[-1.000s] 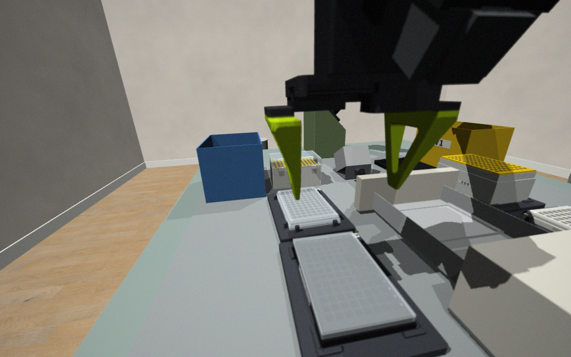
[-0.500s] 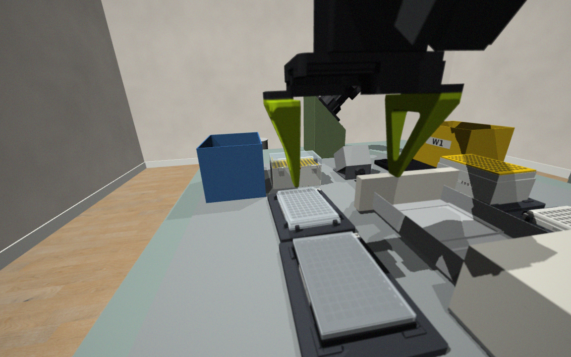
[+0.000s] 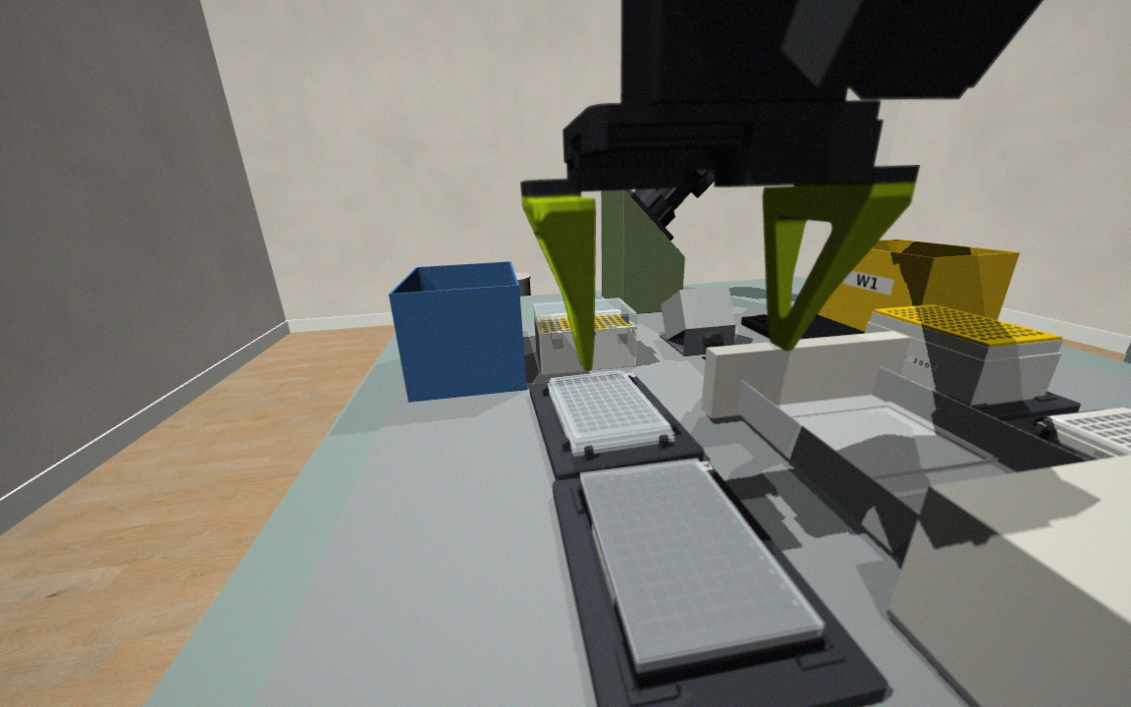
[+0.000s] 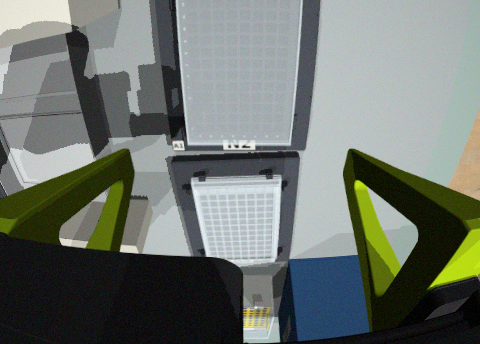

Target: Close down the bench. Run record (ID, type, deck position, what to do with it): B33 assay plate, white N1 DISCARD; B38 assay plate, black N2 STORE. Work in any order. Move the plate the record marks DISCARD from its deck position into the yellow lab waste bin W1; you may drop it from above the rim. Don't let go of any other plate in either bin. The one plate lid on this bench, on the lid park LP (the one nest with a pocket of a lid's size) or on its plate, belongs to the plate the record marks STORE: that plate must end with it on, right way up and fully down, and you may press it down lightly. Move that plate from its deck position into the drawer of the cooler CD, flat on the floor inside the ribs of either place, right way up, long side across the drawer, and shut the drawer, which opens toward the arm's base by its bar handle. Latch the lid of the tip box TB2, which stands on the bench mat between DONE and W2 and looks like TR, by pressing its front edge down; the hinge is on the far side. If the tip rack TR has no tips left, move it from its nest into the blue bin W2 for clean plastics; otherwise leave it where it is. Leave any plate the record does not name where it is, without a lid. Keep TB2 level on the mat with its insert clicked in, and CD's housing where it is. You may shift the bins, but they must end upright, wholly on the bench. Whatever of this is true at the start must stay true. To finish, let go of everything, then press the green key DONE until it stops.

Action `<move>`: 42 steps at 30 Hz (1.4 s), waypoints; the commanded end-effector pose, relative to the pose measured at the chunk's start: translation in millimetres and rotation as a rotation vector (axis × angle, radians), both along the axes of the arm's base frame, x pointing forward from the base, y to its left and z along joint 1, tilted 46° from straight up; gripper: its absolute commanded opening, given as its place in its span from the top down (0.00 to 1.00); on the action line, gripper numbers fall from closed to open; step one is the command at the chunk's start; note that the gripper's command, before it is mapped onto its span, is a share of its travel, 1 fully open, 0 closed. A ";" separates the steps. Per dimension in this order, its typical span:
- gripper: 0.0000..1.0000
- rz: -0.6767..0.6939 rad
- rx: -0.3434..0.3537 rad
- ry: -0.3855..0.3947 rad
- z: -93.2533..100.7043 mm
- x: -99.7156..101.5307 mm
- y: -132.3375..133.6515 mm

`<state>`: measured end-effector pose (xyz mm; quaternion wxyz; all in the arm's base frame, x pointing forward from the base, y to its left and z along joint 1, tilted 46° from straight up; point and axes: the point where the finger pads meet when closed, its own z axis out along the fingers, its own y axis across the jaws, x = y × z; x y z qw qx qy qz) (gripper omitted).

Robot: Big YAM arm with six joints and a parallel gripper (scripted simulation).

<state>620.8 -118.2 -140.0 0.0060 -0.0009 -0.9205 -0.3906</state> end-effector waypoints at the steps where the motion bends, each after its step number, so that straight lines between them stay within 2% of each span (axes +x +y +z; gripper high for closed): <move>1: 0.00 -0.017 -0.031 -0.079 31.2 26.4 -24.0; 21: 0.00 -0.017 -0.031 -0.079 31.2 26.4 -24.0; 22: 0.00 -0.030 -0.028 -0.073 27.1 9.2 -31.7; 42: 0.00 -0.033 -0.022 -0.056 28.1 6.7 -30.1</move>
